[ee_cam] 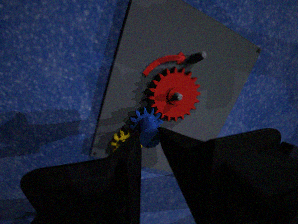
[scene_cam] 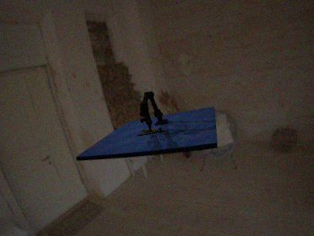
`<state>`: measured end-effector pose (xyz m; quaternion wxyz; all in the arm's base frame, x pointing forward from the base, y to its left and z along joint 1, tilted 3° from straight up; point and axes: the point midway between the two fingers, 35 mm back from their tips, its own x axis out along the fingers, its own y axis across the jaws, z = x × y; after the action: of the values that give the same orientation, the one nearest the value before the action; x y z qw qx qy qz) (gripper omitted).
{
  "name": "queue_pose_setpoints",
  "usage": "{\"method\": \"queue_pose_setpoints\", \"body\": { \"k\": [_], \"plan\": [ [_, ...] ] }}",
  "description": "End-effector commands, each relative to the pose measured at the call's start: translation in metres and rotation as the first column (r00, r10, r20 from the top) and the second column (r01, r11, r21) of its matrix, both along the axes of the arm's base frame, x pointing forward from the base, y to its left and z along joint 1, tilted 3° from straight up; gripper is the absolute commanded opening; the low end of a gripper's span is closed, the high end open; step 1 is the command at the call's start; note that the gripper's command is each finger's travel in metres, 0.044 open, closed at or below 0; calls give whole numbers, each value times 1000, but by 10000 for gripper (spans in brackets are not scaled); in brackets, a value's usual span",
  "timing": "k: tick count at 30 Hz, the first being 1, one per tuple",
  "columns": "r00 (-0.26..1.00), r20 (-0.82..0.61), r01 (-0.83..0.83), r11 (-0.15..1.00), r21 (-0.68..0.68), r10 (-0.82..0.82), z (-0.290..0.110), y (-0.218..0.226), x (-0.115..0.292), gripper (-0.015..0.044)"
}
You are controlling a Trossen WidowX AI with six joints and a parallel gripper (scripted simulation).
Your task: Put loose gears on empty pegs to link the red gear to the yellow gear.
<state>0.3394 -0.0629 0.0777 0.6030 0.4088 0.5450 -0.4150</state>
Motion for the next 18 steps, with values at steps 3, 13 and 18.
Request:
{"method": "queue_pose_setpoints", "body": {
  "k": [3, 13, 18],
  "plan": [
    [998, -3, -56, 998, -2, 56, -2, -1, 1, 0],
    [991, 7, 134, 991, 10, -135, -4, 0, 1, 0],
    [982, 9, 189, 982, 14, -189, -1, 0, 0, 79]
  ]
}}
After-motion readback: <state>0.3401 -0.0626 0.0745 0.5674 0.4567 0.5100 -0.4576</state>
